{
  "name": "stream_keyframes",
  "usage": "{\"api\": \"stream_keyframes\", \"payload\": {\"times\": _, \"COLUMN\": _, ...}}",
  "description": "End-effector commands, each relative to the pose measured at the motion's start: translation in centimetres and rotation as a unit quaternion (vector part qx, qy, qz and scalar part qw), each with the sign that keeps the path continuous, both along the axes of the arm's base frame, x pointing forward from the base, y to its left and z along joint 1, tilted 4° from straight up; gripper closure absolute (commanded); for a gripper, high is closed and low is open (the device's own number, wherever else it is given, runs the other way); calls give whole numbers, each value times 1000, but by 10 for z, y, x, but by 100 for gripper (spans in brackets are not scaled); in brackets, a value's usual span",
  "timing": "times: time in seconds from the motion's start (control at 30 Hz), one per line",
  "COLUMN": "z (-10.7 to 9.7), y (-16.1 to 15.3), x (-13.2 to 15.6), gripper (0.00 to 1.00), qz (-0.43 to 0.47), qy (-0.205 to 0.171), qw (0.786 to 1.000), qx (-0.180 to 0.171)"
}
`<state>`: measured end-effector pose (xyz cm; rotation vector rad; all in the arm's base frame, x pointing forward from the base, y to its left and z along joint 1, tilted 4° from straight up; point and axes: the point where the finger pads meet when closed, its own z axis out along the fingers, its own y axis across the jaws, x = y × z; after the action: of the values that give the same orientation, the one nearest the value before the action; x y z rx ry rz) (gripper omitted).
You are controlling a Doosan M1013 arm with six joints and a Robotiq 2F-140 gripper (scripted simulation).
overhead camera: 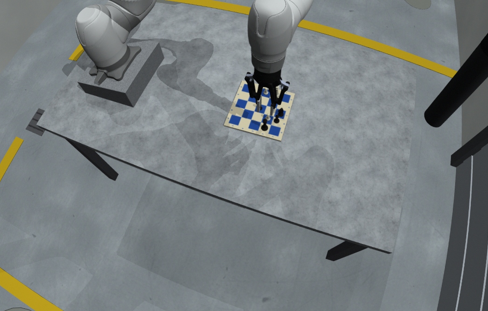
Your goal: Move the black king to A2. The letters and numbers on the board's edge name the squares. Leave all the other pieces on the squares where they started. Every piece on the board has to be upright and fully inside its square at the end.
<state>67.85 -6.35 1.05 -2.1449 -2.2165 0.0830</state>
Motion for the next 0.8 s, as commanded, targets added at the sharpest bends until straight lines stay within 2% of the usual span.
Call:
{"api": "stream_keyframes", "payload": {"times": 0.0, "z": 1, "y": 0, "x": 0, "gripper": 75, "qz": 0, "qy": 0, "qw": 1000, "qx": 0}}
{"api": "stream_keyframes", "payload": {"times": 0.03, "z": 1, "y": 0, "x": 0, "gripper": 75, "qz": 0, "qy": 0, "qw": 1000, "qx": 0}}
{"api": "stream_keyframes", "payload": {"times": 0.07, "z": 1, "y": 0, "x": 0, "gripper": 0, "qz": 0, "qy": 0, "qw": 1000, "qx": 0}}
{"api": "stream_keyframes", "payload": {"times": 0.77, "z": 1, "y": 0, "x": 0, "gripper": 0, "qz": 0, "qy": 0, "qw": 1000, "qx": 0}}
